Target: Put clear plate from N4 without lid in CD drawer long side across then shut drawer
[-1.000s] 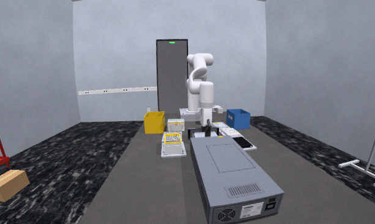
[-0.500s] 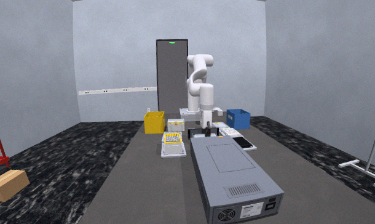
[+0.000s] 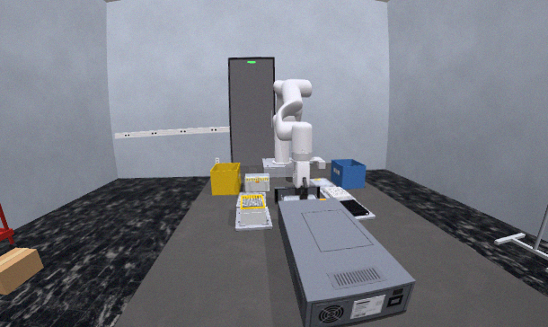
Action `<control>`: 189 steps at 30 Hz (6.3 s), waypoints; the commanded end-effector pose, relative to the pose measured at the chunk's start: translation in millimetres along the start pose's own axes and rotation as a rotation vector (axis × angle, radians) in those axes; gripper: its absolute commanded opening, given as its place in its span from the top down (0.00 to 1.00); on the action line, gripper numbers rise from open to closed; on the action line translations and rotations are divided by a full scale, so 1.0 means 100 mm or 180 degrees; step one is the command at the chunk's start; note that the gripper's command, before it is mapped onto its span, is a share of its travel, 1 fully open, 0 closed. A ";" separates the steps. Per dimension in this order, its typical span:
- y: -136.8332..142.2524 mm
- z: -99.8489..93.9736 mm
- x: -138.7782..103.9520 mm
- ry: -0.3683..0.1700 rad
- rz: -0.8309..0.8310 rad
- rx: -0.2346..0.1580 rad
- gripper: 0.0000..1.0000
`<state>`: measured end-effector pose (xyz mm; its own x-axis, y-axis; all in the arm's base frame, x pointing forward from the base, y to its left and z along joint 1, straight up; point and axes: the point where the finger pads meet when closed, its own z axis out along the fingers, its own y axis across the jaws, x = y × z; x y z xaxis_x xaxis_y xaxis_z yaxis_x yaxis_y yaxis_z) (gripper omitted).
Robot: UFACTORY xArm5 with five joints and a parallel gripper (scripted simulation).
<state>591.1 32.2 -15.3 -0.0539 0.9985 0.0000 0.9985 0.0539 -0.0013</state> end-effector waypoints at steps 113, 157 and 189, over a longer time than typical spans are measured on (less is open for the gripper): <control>0.02 0.13 0.00 0.0000 0.0000 -0.0018 1.00; 0.02 0.05 0.00 0.0000 0.0000 -0.0018 0.00; 0.02 -0.41 0.00 0.0000 0.0000 -0.0018 0.00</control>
<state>590.6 32.1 18.3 -0.0539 0.9985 0.0000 0.9985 0.0539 -0.0025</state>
